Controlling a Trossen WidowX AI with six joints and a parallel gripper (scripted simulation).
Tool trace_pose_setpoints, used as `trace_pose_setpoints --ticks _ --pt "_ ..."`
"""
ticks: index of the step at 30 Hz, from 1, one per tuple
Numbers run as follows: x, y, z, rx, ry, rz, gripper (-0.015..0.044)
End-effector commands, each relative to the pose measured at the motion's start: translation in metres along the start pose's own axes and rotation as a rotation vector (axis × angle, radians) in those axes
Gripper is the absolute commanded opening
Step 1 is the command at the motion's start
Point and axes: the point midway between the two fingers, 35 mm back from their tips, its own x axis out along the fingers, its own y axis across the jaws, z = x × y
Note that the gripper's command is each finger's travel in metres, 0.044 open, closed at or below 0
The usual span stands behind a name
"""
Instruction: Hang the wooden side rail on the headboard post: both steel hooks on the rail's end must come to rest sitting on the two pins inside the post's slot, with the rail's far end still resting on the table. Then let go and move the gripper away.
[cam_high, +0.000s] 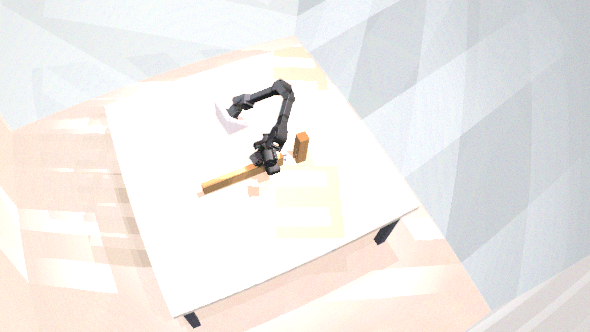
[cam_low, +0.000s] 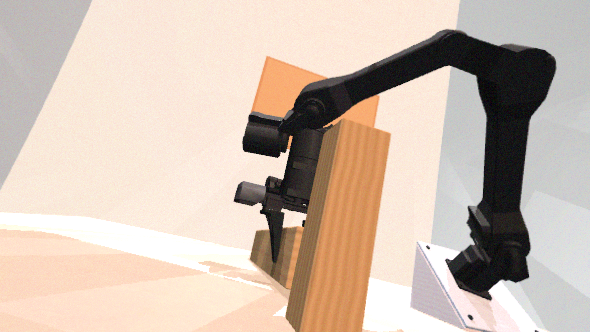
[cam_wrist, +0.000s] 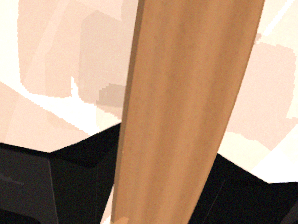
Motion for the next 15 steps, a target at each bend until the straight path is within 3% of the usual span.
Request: trace_pose_setpoints --ticks 1,15 --pt "-0.0078 0.0029 0.0013 0.000 -0.009 0.017 0.0000" --pt "-0.0102 0.0028 0.0013 0.000 -0.009 0.017 0.0000"
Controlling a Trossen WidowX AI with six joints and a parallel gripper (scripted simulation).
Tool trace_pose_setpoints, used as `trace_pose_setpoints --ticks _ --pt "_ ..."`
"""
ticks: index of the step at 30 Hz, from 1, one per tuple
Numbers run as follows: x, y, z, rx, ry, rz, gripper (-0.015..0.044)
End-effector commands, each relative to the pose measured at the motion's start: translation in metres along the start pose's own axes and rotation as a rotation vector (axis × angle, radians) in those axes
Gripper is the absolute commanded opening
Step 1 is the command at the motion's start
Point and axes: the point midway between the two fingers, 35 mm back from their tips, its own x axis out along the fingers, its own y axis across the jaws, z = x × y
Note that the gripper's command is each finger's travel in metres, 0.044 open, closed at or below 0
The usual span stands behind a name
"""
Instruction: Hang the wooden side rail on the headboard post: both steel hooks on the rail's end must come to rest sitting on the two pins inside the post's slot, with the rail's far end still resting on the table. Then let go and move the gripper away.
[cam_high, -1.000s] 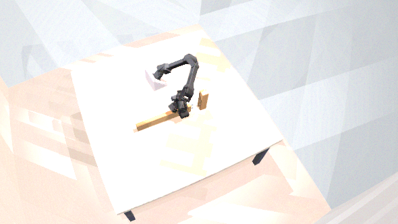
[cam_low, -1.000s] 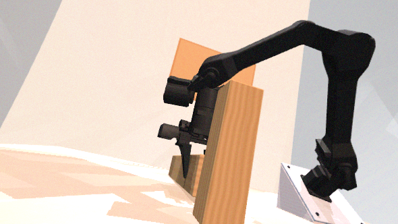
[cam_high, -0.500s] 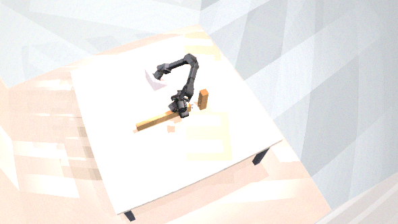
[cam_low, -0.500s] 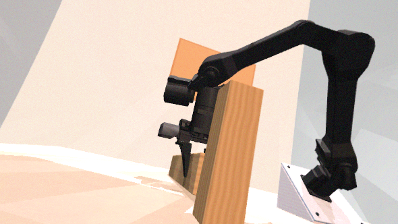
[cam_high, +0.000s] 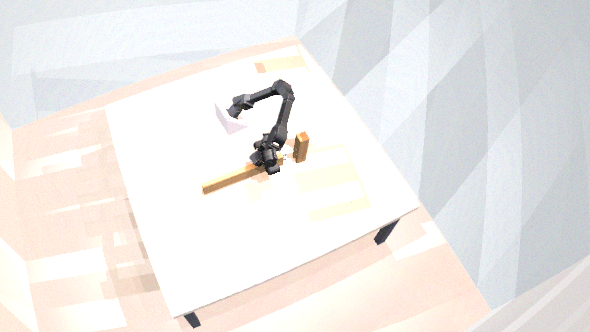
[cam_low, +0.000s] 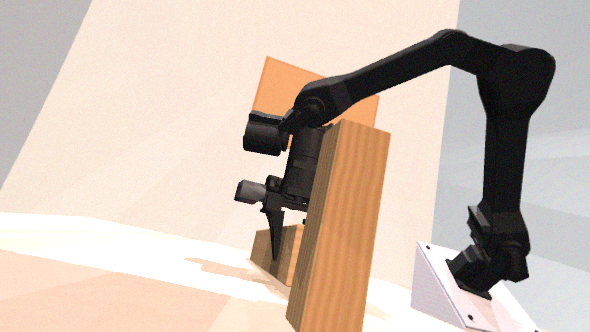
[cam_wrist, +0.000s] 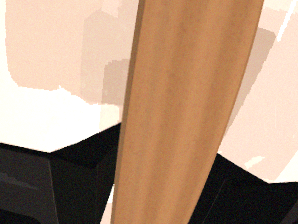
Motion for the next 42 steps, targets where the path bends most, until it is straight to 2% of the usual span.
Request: trace_pose_setpoints --ticks 1,42 --pt "-0.0081 0.0028 0.0011 -0.001 -0.010 0.017 0.0000" --pt "-0.0149 0.0027 0.0011 -0.001 -0.010 0.017 0.0000"
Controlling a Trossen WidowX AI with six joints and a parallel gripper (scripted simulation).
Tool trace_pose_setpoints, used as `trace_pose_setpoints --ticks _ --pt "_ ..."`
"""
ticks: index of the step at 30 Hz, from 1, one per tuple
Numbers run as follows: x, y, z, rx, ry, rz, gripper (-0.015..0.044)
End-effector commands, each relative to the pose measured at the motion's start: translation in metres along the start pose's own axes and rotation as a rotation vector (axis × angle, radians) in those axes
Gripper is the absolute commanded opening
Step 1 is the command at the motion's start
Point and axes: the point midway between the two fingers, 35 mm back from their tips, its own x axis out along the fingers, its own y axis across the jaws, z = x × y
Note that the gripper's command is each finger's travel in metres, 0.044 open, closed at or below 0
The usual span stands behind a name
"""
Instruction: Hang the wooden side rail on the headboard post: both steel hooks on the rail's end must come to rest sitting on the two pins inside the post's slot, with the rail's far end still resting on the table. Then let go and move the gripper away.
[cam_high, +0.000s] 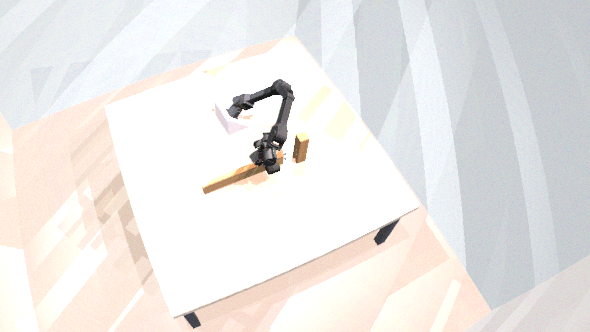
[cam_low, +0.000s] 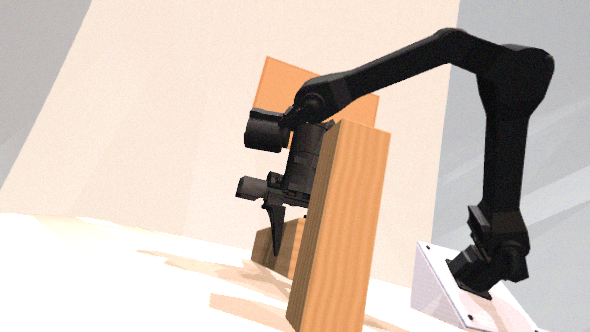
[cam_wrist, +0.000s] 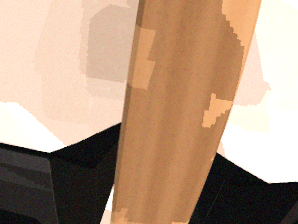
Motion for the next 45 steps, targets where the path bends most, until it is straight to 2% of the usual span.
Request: trace_pose_setpoints --ticks 1,45 --pt "-0.0087 0.0030 0.0008 -0.004 -0.011 0.019 0.0000" --pt "-0.0160 0.0029 0.0008 -0.003 -0.012 0.019 0.0000"
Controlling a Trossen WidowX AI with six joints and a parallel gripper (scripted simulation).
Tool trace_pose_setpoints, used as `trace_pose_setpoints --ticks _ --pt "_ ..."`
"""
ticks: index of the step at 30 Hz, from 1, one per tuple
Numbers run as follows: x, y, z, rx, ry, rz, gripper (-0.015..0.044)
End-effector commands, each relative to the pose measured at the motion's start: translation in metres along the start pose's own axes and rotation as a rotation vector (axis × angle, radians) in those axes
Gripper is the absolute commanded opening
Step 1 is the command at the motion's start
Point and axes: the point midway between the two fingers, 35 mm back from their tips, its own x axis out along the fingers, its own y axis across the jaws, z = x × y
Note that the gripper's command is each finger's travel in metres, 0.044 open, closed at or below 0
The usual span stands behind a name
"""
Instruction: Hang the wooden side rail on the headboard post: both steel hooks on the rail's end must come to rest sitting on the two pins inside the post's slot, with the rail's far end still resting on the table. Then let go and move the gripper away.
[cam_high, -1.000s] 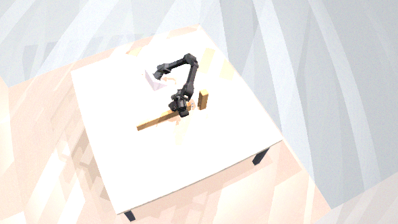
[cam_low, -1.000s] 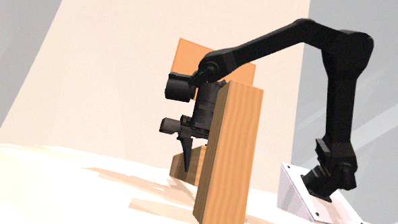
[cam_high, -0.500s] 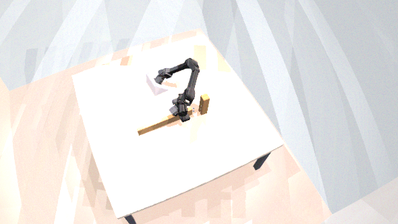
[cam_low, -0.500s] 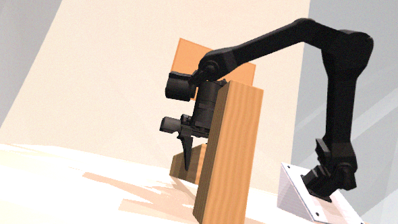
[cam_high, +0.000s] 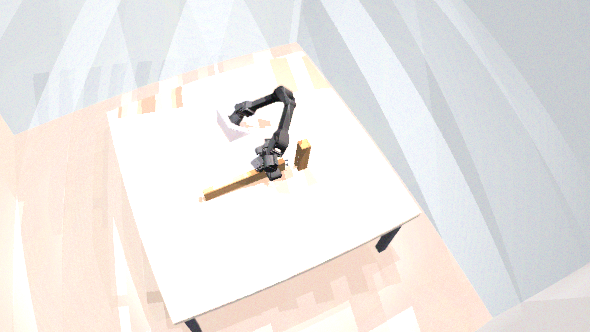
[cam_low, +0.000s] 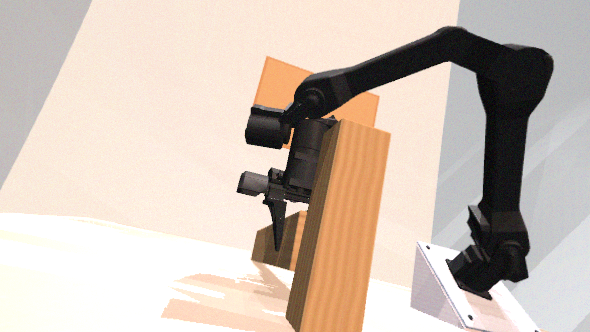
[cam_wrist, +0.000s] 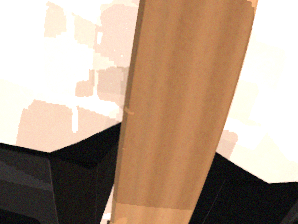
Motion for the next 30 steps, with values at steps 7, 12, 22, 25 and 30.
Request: trace_pose_setpoints --ticks 7,12,22,25,30 --pt "-0.0089 0.0034 0.0002 -0.005 -0.012 0.020 0.0000" --pt "-0.0084 0.0039 -0.0003 -0.005 -0.012 0.020 0.0000" --pt "-0.0078 0.0050 -0.0015 -0.006 -0.012 0.020 0.0000" --pt "-0.0081 0.0054 -0.0018 -0.006 -0.012 0.020 0.0000" --pt "-0.0085 0.0059 -0.0024 -0.006 -0.012 0.020 0.0000"
